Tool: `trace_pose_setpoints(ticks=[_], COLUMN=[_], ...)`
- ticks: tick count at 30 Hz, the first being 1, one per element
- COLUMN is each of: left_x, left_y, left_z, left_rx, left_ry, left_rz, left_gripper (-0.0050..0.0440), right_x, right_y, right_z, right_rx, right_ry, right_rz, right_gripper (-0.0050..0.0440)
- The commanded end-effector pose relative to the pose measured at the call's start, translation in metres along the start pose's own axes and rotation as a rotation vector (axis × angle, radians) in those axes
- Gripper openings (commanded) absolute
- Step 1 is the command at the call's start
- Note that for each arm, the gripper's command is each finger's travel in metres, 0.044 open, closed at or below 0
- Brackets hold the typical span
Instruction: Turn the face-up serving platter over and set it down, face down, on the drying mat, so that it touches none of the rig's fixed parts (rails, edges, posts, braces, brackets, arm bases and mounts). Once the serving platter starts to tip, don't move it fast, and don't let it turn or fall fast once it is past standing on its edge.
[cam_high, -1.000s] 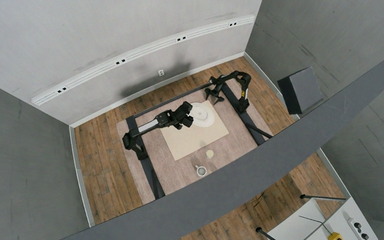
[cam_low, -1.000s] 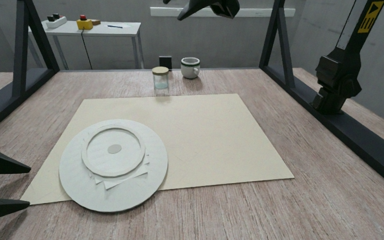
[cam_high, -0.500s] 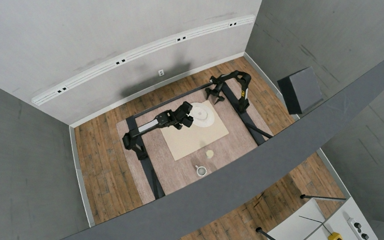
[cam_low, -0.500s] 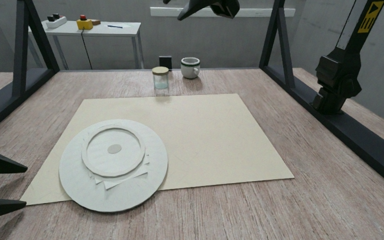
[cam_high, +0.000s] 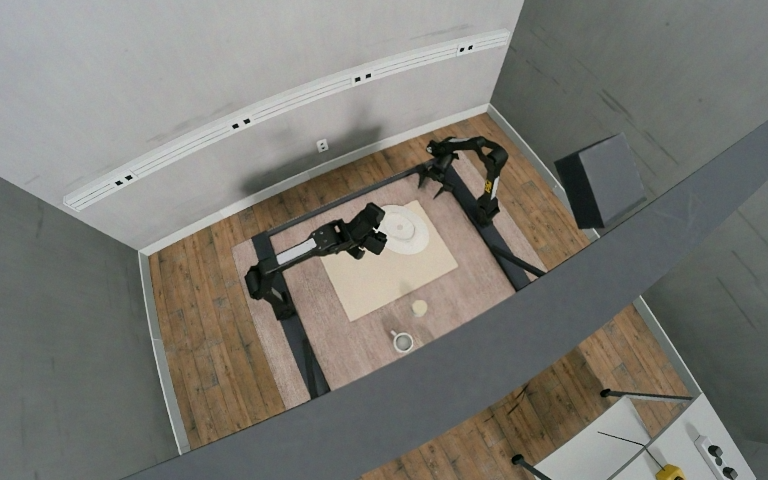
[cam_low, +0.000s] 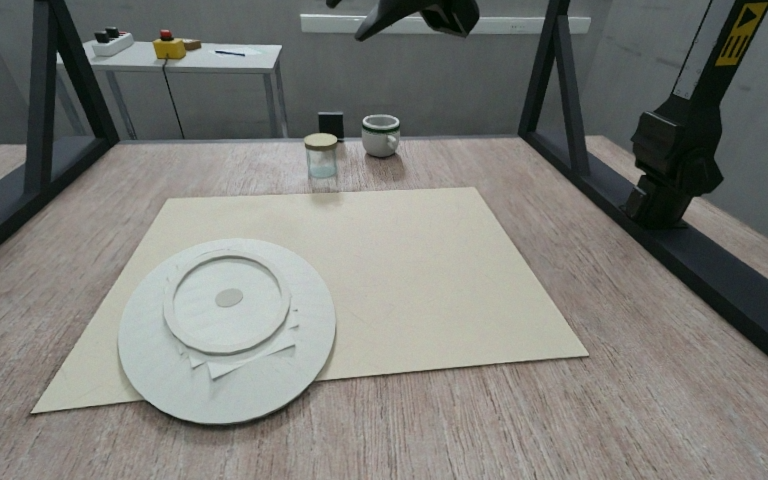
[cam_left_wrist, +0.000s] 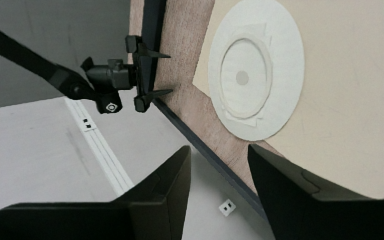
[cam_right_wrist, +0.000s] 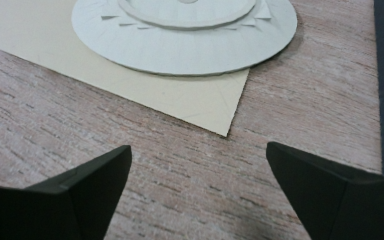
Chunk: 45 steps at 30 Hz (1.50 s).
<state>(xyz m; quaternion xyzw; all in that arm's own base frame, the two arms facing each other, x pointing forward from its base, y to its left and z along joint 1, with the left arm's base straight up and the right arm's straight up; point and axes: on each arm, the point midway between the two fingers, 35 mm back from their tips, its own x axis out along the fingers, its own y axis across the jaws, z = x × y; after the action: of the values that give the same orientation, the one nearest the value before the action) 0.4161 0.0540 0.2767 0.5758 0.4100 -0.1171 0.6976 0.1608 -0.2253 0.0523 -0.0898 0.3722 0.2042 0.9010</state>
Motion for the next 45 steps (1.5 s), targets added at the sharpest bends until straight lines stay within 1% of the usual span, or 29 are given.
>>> trace_pose_setpoints(ticks=[1, 6, 7, 9, 10, 12, 13, 14, 16, 19, 20, 28, 34, 38, 41, 43, 44, 45], left_x=[-0.001, -0.001, -0.001, -0.001, -0.001, -0.001, -0.001, -0.001, -0.001, -0.001, -0.012, -0.018, -0.026, -0.035, -0.042, -0.042, -0.043, -0.043], left_y=[0.002, 0.002, 0.002, 0.002, 0.002, 0.002, 0.002, 0.002, 0.002, 0.002, 0.005, 0.005, 0.004, 0.003, 0.002, 0.002, 0.001, 0.006], left_z=[-0.002, -0.002, -0.002, -0.002, -0.002, -0.002, -0.002, -0.002, -0.002, -0.002, -0.003, 0.000, 0.004, 0.006, 0.007, 0.007, 0.007, 0.007], left_rx=[-0.011, -0.011, -0.011, -0.011, -0.011, -0.011, -0.011, -0.011, -0.011, -0.011, -0.027, -0.098, -0.239, -0.364, -0.450, -0.450, -0.477, -0.469], left_ry=[0.004, 0.004, 0.004, 0.004, 0.004, 0.004, 0.004, 0.004, 0.004, 0.004, -0.012, -0.047, -0.113, -0.180, -0.230, -0.230, -0.245, -0.234], left_rz=[0.008, 0.008, 0.008, 0.008, 0.008, 0.008, 0.008, 0.008, 0.008, 0.008, 0.031, 0.069, 0.128, 0.178, 0.211, 0.211, 0.220, 0.227], left_gripper=[0.0160, 0.0160, 0.0160, 0.0160, 0.0160, 0.0160, 0.0160, 0.0160, 0.0160, 0.0160, 0.0160, 0.0160, 0.0160, 0.0160, 0.0160, 0.0160, 0.0160, 0.0160], right_x=[-0.025, -0.045, -0.036, -0.036, -0.050, -0.059, -0.048, -0.046, -0.044, -0.044, -0.043, -0.034, -0.017, -0.003, 0.005, 0.005, 0.008, 0.007], right_y=[-0.006, -0.005, -0.003, -0.003, -0.004, -0.005, -0.005, -0.003, 0.001, 0.001, 0.001, -0.002, -0.008, -0.013, -0.015, -0.015, -0.015, -0.017], right_z=[0.005, 0.006, 0.004, 0.004, 0.004, 0.003, 0.002, 0.002, 0.006, 0.006, 0.008, 0.017, 0.040, 0.063, 0.082, 0.082, 0.089, 0.083], right_rx=[-0.028, -0.033, -0.019, -0.019, -0.026, -0.022, -0.015, -0.012, -0.022, -0.019, -0.022, -0.030, -0.061, -0.083, -0.097, -0.097, -0.100, -0.086], right_ry=[0.006, 0.008, 0.002, 0.002, 0.006, 0.006, 0.002, -0.002, 0.000, 0.000, 0.012, 0.071, 0.166, 0.222, 0.241, 0.241, 0.243, 0.249], right_rz=[-0.019, -0.019, -0.008, -0.008, -0.010, -0.013, -0.006, -0.002, -0.006, -0.006, -0.004, -0.012, -0.054, -0.121, -0.180, -0.180, -0.201, -0.191], right_gripper=[0.0400, 0.0400, 0.0400, 0.0400, 0.0400, 0.0400, 0.0400, 0.0400, 0.0400, 0.0400, 0.0400, 0.0400, 0.0400, 0.0400, 0.0400, 0.0400, 0.0400, 0.0400])
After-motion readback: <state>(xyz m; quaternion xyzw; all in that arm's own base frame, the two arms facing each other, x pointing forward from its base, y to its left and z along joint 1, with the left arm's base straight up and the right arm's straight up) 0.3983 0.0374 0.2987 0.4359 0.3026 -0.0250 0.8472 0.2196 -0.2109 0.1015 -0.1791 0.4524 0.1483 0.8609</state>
